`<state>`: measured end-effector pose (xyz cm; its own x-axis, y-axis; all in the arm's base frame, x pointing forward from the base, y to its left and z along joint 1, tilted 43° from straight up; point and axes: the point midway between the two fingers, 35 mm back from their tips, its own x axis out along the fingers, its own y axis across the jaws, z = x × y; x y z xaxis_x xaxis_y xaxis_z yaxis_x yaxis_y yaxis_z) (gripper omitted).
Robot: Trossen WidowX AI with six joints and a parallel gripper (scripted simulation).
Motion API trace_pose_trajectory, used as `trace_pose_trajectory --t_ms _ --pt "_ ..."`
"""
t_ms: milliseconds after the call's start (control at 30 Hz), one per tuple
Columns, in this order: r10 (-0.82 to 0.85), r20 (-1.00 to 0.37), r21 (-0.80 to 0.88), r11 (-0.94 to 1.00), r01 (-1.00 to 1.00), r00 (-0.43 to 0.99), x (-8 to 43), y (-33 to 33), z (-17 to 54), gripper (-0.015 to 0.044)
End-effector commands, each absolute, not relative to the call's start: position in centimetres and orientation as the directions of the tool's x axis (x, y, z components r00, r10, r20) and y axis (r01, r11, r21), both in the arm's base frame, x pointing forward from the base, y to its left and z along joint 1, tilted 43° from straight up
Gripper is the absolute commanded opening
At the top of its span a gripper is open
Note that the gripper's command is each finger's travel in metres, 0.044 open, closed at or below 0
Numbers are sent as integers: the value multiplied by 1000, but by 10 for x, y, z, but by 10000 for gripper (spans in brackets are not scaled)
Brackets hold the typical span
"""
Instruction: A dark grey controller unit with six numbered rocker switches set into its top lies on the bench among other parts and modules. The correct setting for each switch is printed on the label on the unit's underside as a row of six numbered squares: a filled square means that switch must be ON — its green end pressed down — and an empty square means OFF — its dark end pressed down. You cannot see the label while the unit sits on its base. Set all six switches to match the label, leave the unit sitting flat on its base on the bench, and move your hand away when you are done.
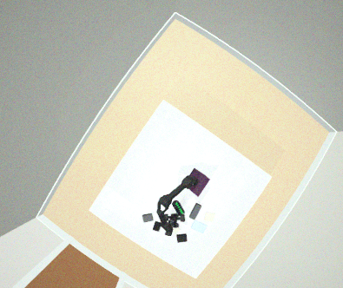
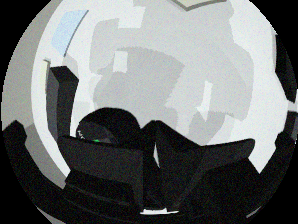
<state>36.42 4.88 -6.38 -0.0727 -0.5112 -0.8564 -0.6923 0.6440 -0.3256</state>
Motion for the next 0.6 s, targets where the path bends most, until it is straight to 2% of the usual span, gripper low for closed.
trace_pose_trajectory --t_ms 0,200,567 --pt "-511 -856 -324 645 -692 -75 368 49 -56 0" --pt "-508 -856 -307 650 -695 -97 393 47 9 0" --pt "-543 -838 -332 596 -731 -62 380 53 8 0"
